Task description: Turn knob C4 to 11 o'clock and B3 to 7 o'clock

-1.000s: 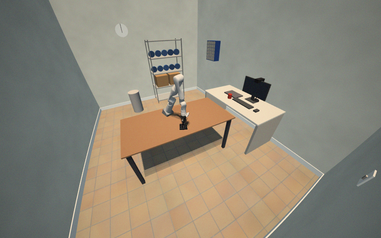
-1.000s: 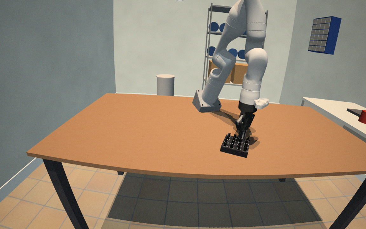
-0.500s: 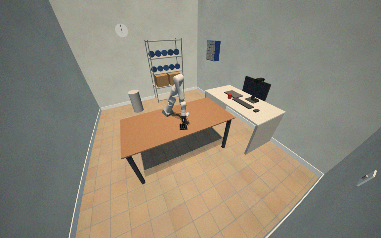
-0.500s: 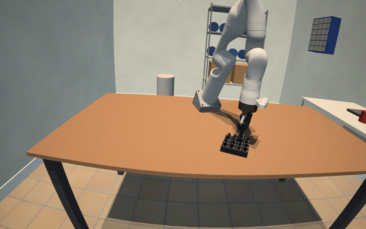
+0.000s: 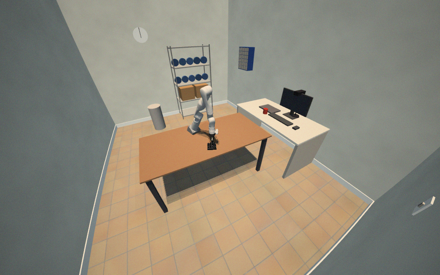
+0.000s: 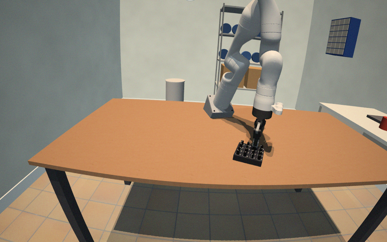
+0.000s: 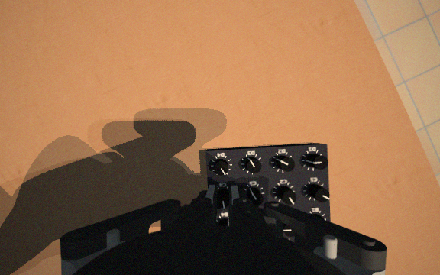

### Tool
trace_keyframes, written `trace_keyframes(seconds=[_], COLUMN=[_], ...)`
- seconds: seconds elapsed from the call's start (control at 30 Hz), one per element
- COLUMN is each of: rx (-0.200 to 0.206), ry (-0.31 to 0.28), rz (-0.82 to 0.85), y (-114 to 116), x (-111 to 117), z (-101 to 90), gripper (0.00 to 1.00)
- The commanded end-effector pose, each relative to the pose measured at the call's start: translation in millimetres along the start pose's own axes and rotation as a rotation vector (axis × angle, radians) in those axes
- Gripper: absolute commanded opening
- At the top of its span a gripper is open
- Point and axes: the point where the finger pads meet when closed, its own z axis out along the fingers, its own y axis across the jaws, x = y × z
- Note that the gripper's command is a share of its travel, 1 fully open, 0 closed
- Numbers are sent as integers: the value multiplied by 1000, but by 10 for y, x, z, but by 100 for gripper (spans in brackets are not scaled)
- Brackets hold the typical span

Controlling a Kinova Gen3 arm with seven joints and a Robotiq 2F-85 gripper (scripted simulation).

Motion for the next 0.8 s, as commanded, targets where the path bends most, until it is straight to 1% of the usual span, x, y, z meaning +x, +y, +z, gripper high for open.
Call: trace_keyframes(seconds=[0.0,0.77], rx=[7,7], ry=[-1,-1], rz=[-15,-106], y=[-5,-5], x=[-8,-8], z=[1,1], gripper=[8,8])
